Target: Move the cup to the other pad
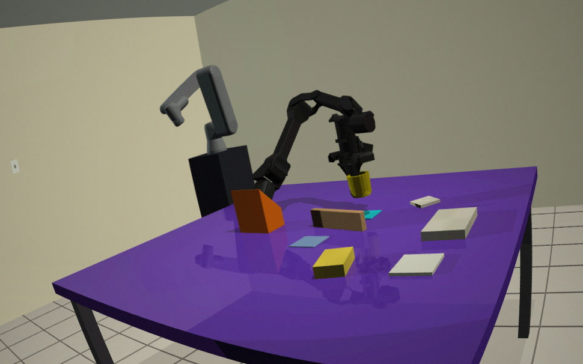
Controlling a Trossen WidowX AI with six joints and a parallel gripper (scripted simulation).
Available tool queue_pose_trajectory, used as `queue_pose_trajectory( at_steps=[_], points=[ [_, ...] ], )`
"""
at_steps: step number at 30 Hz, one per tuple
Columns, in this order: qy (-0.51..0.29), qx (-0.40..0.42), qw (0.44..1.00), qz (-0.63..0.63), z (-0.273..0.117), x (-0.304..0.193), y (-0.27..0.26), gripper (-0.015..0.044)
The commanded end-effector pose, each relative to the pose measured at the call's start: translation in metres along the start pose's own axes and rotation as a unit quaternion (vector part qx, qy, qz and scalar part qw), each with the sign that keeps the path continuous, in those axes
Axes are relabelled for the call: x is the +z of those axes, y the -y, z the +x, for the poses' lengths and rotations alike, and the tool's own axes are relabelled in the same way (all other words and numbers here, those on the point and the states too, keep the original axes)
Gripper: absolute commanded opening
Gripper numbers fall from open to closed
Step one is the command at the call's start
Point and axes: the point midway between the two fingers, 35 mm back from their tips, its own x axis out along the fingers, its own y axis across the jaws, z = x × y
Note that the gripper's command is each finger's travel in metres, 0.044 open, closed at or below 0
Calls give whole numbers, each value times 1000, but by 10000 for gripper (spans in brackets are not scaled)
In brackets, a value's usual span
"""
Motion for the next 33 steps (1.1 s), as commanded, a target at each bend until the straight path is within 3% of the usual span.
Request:
queue_pose_trajectory(
  at_steps=[1,33],
  points=[
    [2,1,1000,3,6,0,-1,0],
    [3,2,1000,2,51,1,-2,0]
  ],
)
